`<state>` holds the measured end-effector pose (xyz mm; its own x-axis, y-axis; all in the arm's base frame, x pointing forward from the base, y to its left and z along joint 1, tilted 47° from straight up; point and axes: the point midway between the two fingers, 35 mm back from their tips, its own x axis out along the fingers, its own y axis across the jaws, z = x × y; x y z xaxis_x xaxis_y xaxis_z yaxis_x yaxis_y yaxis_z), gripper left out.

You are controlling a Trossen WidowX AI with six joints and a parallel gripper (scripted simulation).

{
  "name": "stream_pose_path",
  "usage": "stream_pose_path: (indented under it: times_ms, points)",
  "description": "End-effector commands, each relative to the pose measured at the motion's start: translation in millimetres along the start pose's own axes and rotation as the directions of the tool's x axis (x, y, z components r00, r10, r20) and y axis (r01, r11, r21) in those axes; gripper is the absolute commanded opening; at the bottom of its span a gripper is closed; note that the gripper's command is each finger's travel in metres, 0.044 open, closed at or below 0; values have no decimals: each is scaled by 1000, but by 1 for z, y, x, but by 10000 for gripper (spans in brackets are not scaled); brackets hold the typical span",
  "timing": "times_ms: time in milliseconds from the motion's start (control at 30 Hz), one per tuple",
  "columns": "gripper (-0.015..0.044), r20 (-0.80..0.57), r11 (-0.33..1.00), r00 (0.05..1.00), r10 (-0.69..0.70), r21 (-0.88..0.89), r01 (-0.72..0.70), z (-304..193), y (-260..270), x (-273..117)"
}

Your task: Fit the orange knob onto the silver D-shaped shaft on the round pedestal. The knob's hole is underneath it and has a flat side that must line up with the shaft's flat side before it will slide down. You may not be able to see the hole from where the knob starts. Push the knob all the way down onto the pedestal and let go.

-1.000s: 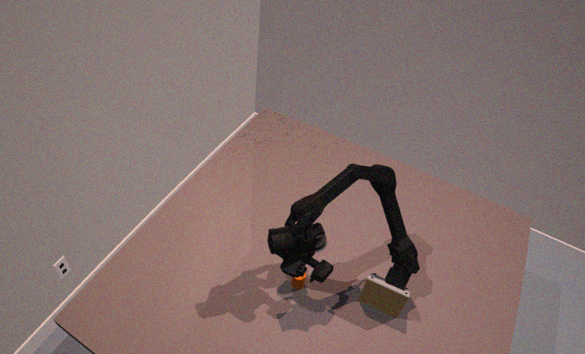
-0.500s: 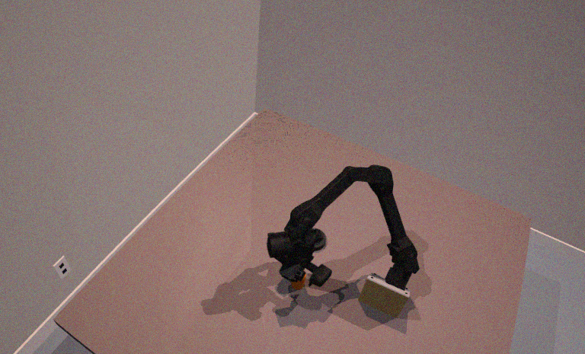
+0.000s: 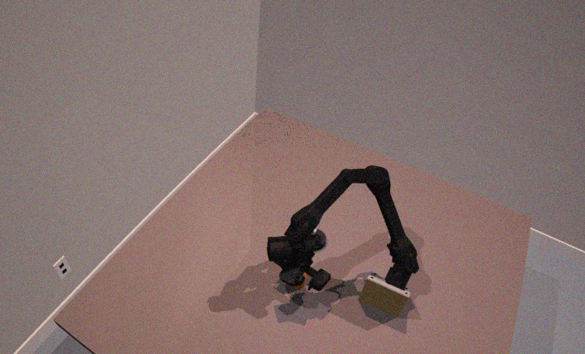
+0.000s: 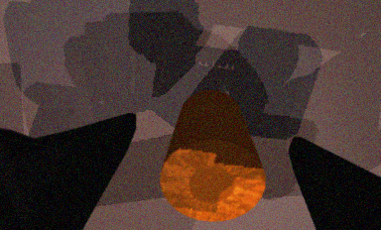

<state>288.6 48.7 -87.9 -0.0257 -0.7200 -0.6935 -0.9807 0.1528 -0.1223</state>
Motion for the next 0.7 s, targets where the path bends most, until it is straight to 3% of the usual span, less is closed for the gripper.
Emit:
stream_pose_path:
  times_ms: [0, 100, 467, 667]
  points:
    - [440, -6, 1000, 1000, -1, -6, 0, -1, 1, 8]
    - [440, -6, 1000, 1000, -1, -6, 1, -1, 2, 11]
    - [151, -6, 1000, 1000, -1, -6, 1, -1, 2, 11]
    - [92, -6, 1000, 1000, -1, -6, 1, -1, 2, 11]
